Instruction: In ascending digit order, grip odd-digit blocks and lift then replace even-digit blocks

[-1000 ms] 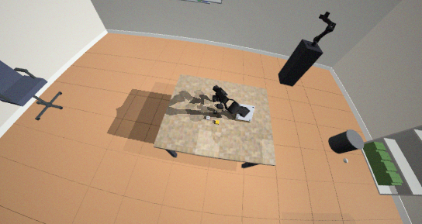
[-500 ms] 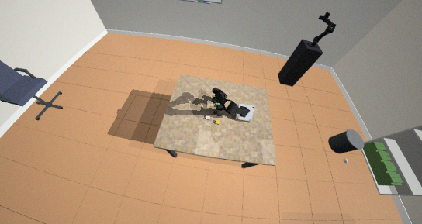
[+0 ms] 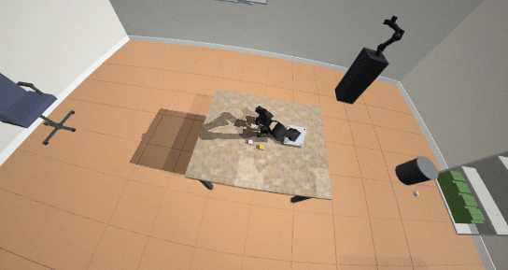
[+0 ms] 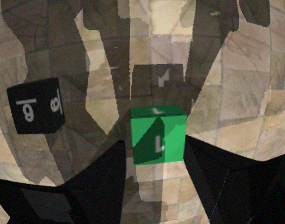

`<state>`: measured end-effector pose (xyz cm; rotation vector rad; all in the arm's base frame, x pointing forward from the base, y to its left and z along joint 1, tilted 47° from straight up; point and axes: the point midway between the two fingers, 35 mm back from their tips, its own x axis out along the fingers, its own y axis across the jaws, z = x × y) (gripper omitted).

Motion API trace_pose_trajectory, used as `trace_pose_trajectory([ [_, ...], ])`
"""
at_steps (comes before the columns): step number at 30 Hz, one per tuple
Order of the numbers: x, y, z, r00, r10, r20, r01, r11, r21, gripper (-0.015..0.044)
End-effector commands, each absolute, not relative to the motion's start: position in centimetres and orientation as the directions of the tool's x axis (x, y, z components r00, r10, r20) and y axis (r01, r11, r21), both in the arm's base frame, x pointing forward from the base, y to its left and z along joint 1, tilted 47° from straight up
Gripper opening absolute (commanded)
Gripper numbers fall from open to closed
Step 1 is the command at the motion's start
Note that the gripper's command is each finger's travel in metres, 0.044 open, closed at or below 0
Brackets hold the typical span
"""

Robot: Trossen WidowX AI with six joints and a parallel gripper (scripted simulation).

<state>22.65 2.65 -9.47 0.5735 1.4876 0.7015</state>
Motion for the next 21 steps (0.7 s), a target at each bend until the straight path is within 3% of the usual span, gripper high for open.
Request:
trace_pose_trajectory([
  [1,22.67,2.69,-9.45,-0.041,0.728,-0.684,-0.061,0.682,0.729,0.0120],
  [15,22.67,2.69,-9.45,-0.041,0.728,-0.684,-0.061,0.682,0.729,0.0120],
  [21,22.67,2.69,-9.45,-0.041,0.728,-0.684,-0.061,0.682,0.729,0.0278],
])
